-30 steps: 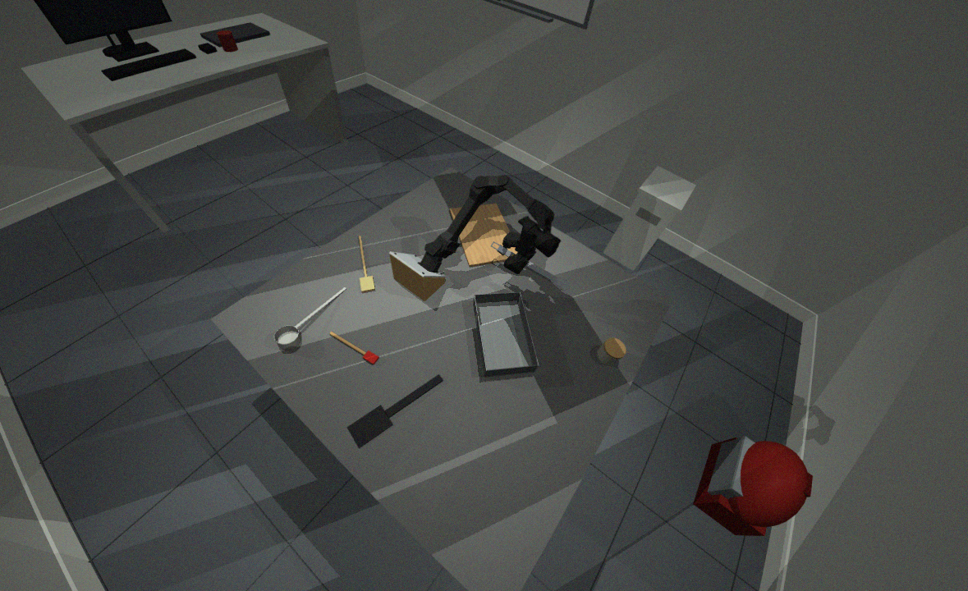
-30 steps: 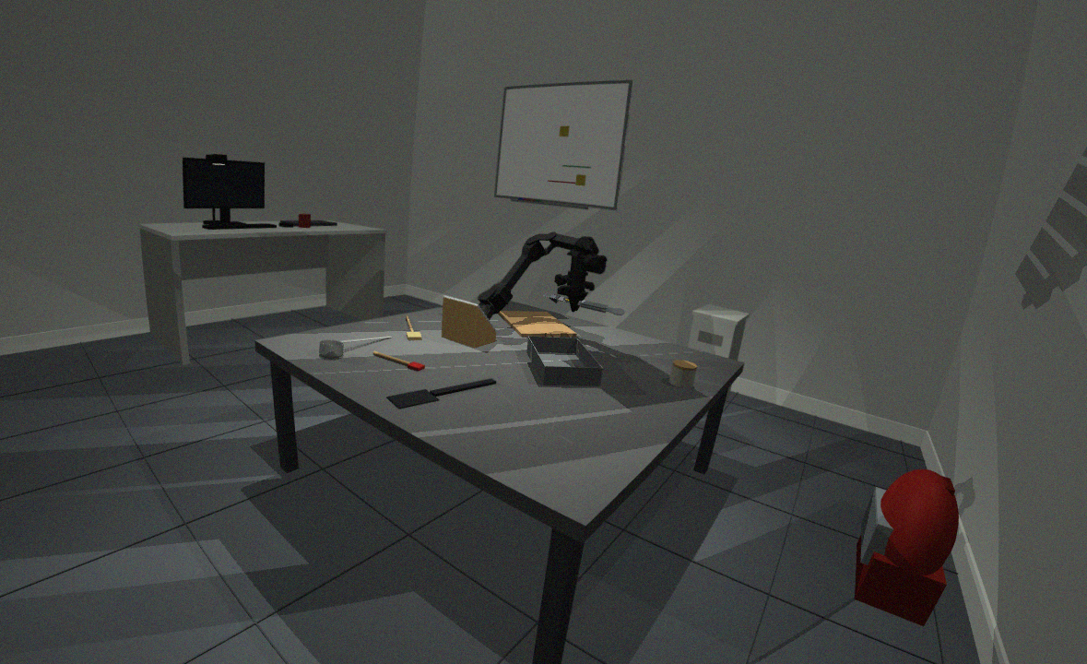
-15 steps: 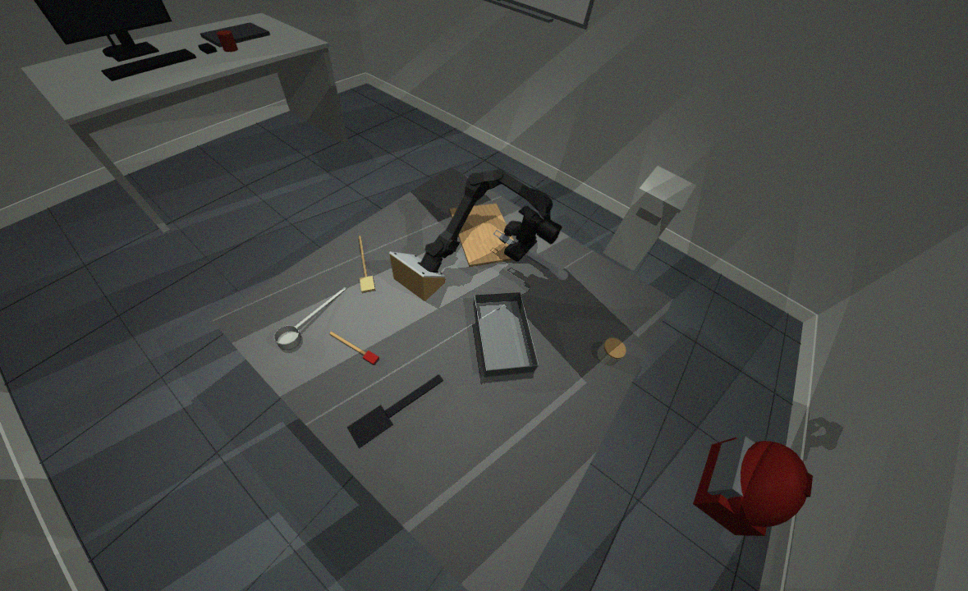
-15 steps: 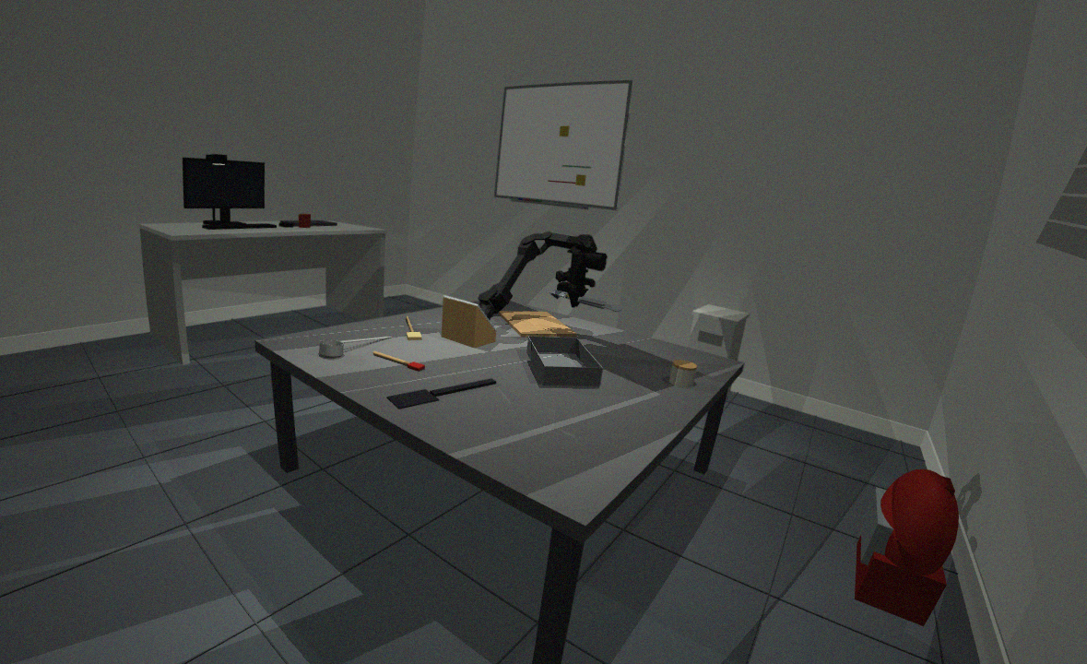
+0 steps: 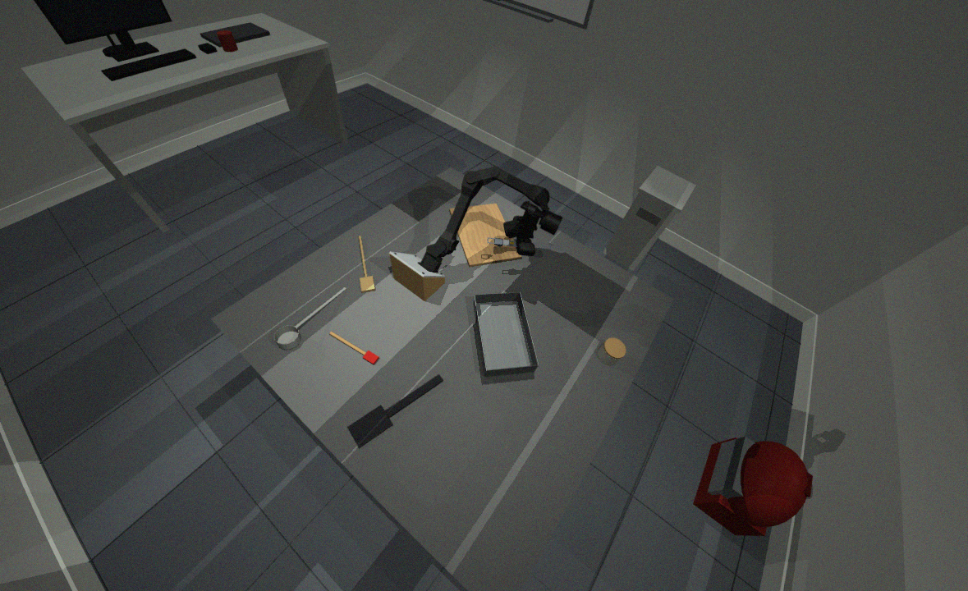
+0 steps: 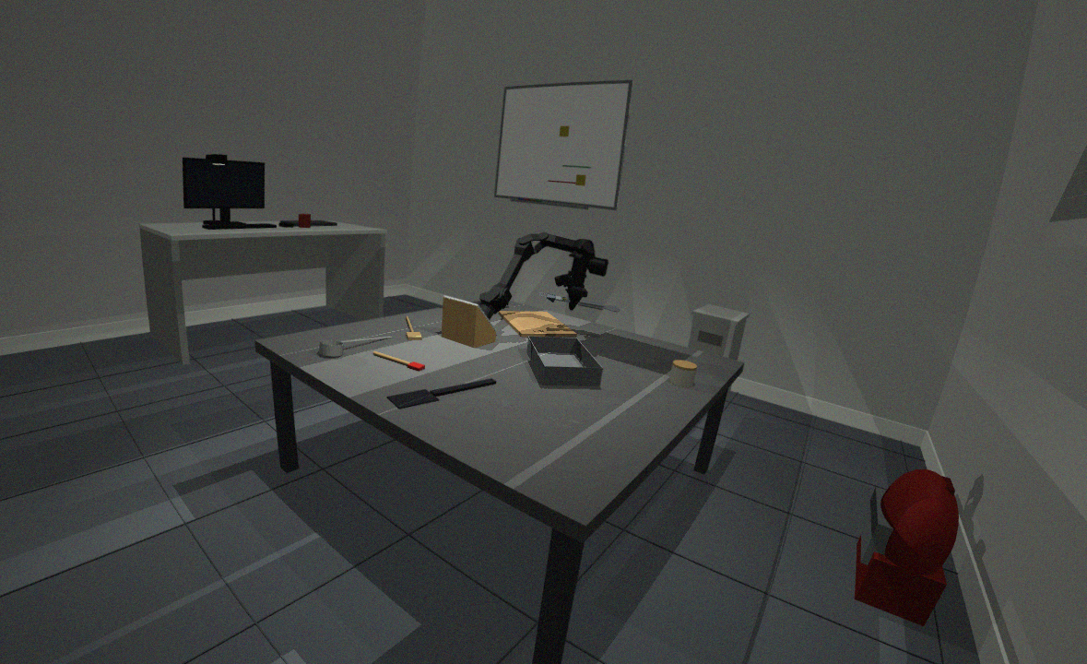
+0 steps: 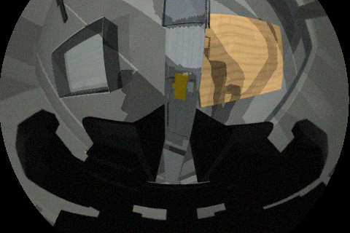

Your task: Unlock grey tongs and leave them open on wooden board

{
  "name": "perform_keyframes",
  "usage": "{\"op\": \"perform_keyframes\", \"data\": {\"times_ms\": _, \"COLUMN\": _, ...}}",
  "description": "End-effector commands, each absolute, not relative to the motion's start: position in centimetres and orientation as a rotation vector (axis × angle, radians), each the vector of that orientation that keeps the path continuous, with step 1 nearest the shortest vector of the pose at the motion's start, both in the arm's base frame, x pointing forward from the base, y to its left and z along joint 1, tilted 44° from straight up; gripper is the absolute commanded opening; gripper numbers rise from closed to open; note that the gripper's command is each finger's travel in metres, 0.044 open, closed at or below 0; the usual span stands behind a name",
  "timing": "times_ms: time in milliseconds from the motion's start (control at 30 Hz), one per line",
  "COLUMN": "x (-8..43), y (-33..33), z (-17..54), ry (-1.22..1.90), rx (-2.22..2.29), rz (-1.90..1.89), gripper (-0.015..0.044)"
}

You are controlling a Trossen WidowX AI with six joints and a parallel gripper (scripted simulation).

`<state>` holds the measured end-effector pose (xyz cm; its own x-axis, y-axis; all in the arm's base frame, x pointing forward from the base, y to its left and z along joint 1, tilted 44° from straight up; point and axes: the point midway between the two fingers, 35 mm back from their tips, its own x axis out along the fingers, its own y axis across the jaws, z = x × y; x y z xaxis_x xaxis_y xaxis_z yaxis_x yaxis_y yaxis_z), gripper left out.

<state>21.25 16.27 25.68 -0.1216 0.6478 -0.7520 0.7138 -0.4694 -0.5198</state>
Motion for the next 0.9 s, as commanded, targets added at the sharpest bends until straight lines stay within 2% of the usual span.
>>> {"op": "perform_keyframes", "data": {"times_ms": 0, "x": 20.3, "y": 16.7, "z": 26.2, "ry": 1.626, "rx": 1.975, "rz": -1.517, "gripper": -0.0150}}
{"op": "perform_keyframes", "data": {"times_ms": 433, "x": 17.0, "y": 19.0, "z": 27.3, "ry": 1.762, "rx": 1.557, "rz": -0.870, "gripper": -0.0150}}
{"op": "perform_keyframes", "data": {"times_ms": 867, "x": 13.3, "y": 20.6, "z": 28.5, "ry": 1.766, "rx": 1.088, "rz": -0.253, "gripper": -0.0150}}
